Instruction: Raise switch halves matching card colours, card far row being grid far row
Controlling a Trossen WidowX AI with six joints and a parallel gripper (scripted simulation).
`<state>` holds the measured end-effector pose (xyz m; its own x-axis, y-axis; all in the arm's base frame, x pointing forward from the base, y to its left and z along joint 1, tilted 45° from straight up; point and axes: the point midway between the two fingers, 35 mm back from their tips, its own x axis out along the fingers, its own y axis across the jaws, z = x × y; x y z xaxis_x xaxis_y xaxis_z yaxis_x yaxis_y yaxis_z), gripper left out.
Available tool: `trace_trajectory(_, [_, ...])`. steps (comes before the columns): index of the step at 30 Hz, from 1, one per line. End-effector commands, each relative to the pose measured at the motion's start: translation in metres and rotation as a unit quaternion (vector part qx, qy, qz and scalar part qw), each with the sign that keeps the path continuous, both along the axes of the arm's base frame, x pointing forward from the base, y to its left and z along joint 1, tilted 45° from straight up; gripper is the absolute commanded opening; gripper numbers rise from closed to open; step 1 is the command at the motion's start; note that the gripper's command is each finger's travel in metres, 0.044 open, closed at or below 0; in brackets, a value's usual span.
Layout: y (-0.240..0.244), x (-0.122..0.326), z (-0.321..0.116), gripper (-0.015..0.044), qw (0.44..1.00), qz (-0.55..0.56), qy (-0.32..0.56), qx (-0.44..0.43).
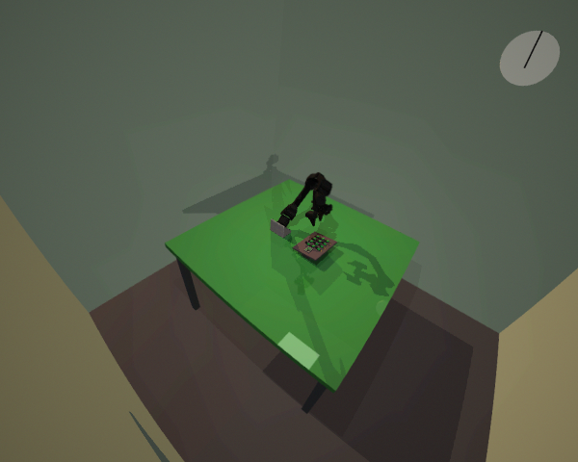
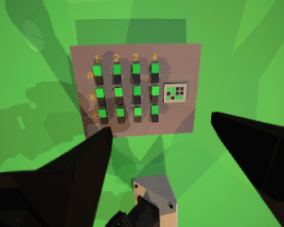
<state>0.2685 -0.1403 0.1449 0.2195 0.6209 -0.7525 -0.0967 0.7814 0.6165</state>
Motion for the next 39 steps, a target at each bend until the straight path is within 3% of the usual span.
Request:
trace_trajectory(1, [0.002,0.002,-0.001,0.0374,1.0,0.0,0.002,0.001])
trace_trajectory(8, [0.09,0.04,-0.031,0.019,0.996,-0.01,0.067,0.05])
trace_trajectory(15, [0.098,0.042,-0.038,0.0006,0.996,-0.013,0.067,0.051])
trace_trajectory(18, [0.116,0.044,-0.055,0.0,0.997,-0.019,0.059,0.052])
trace_trajectory(39, [0.133,0.047,-0.073,0.0,0.997,-0.019,0.059,0.053])
